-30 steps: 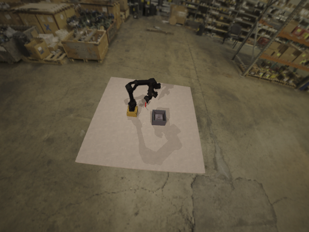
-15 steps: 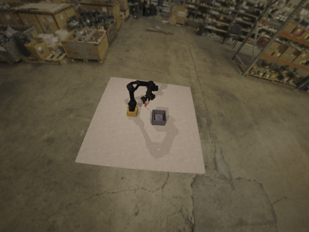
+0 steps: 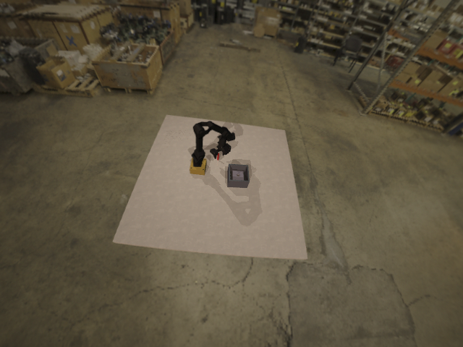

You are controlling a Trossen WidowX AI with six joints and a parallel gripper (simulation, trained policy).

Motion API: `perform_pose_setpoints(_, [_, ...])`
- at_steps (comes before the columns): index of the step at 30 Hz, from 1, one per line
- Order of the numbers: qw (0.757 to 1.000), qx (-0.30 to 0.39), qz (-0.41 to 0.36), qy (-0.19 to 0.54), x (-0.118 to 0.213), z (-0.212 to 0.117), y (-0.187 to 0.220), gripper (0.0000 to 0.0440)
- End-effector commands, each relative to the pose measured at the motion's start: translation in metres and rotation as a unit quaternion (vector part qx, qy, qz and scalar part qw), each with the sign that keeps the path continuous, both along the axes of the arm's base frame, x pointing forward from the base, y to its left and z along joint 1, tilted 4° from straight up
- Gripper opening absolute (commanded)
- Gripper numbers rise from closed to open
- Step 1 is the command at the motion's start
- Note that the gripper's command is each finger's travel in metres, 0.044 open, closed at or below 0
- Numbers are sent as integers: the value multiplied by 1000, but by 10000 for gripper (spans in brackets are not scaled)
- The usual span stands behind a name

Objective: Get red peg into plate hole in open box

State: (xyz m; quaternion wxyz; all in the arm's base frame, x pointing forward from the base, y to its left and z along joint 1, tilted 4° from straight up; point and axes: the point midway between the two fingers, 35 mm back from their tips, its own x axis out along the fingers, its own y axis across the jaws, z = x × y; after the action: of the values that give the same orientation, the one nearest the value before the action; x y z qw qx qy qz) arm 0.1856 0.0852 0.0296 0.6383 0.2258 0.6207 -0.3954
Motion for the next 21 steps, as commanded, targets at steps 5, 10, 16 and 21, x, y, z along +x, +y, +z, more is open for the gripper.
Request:
perform_pose_setpoints(5, [999,15,-23,-22,-4,-31,5,401])
perform_pose_setpoints(10, [999,21,-42,-18,-11,-42,5,297])
perform_pose_setpoints(16, [998,35,-54,-5,-14,-47,6,140])
perform_pose_setpoints(21, [997,53,-55,6,-13,-44,8,9])
